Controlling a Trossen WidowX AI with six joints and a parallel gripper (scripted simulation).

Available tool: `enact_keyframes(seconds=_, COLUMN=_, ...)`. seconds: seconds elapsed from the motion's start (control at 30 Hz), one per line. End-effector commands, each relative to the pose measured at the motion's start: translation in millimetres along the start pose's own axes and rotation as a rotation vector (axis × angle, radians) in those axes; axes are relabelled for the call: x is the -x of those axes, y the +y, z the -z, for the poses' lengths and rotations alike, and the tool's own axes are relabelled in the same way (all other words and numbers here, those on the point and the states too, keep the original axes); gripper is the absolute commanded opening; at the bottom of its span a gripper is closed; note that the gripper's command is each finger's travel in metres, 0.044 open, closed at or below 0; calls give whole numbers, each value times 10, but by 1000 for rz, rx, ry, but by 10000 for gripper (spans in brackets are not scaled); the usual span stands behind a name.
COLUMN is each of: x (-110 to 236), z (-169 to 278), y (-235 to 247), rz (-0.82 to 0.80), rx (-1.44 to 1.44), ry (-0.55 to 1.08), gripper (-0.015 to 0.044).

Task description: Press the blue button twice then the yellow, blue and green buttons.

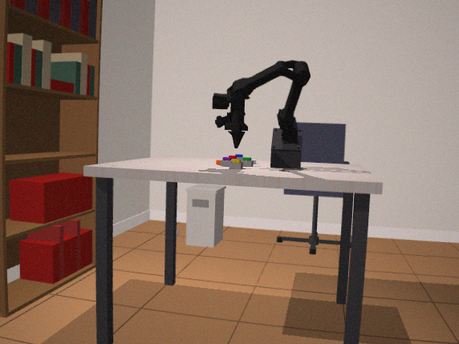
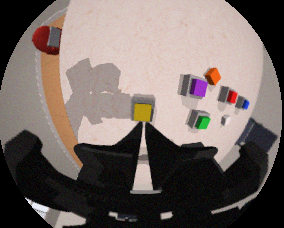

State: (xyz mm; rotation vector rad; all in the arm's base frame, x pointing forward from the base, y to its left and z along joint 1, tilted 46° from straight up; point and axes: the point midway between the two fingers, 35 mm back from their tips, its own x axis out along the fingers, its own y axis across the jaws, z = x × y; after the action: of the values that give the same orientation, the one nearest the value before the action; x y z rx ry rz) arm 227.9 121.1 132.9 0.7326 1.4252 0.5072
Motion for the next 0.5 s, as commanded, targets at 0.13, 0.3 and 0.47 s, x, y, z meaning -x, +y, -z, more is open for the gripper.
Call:
enact_keyframes(seconds=0.13, x=-195, z=32, y=2, rz=-2, rx=-6, ry=2, gripper=20)
enact_keyframes(seconds=0.3, x=-266, z=28, y=1, rz=-2, rx=-6, ry=2, gripper=20)
enact_keyframes(seconds=0.47, x=-347, z=27, y=1, rz=-2, rx=-6, ry=2, gripper=20)
